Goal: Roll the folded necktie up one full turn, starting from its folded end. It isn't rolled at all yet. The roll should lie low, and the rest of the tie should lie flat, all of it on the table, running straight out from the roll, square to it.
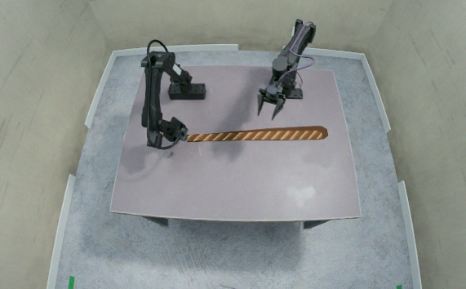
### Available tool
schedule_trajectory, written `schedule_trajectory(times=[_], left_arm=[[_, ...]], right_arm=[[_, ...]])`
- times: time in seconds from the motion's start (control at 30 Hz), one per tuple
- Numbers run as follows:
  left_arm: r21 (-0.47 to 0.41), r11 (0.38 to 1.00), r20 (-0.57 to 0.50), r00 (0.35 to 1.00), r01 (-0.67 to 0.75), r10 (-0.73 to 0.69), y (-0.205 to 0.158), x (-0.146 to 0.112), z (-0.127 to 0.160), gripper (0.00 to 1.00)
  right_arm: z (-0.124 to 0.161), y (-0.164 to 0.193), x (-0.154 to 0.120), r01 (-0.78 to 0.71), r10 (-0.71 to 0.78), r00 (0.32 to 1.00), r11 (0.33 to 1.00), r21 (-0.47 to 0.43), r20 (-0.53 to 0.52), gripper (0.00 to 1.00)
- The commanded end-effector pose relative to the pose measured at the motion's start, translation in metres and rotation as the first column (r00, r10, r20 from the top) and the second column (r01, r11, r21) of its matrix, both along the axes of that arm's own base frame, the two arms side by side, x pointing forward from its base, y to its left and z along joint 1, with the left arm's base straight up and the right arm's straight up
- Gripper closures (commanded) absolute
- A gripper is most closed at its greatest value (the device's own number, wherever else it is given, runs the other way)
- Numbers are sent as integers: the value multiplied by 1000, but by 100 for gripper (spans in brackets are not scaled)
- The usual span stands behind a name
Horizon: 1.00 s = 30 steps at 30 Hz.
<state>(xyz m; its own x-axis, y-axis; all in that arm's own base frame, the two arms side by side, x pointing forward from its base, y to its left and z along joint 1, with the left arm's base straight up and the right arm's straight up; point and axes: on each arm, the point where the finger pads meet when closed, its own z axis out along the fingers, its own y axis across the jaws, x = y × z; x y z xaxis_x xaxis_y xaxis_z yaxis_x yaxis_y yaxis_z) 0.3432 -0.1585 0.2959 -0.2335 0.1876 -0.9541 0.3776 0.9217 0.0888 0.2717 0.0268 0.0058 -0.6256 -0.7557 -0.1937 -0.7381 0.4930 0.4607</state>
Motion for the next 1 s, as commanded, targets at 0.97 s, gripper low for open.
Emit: schedule_trajectory(times=[0.97], left_arm=[[144,877,-457,817,459,-353,-200,-54,-183,77]], right_arm=[[16,-9,6,597,-491,770,779,191,-408,55]])
